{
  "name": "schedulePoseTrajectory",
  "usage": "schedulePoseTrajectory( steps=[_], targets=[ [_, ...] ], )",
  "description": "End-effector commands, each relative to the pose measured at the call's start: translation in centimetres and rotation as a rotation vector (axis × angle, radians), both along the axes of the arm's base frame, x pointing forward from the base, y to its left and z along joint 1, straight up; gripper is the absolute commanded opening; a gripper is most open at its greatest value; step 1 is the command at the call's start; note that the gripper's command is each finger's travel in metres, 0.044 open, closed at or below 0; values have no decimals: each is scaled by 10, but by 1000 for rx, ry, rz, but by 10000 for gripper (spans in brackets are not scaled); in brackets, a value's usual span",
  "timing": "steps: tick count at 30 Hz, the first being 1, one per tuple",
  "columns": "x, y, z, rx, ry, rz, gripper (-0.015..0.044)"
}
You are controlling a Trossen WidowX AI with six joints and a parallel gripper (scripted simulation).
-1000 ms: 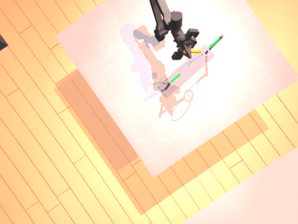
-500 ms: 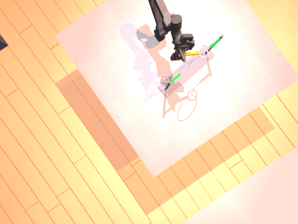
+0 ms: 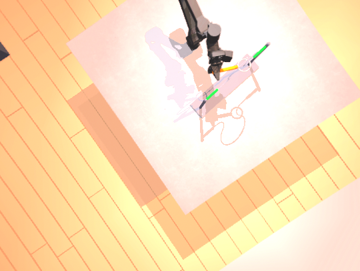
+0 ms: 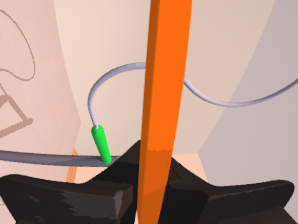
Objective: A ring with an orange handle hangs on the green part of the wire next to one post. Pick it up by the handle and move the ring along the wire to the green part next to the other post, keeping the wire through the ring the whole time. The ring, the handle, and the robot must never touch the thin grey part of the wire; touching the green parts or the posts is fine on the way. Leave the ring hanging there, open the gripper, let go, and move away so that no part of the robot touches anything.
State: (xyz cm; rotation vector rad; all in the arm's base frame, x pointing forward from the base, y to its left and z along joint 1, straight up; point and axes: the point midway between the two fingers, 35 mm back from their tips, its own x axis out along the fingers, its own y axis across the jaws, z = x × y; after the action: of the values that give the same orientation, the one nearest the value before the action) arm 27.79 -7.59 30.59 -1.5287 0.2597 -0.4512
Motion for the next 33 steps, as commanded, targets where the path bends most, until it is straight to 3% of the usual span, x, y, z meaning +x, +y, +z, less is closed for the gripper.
schedulePoseTrajectory(
  steps=[1, 33],
  targets=[
    [0, 1, -16, 92, 12, 0, -150],
    [3, 59, -124, 891, 74, 80, -150]
  ],
)
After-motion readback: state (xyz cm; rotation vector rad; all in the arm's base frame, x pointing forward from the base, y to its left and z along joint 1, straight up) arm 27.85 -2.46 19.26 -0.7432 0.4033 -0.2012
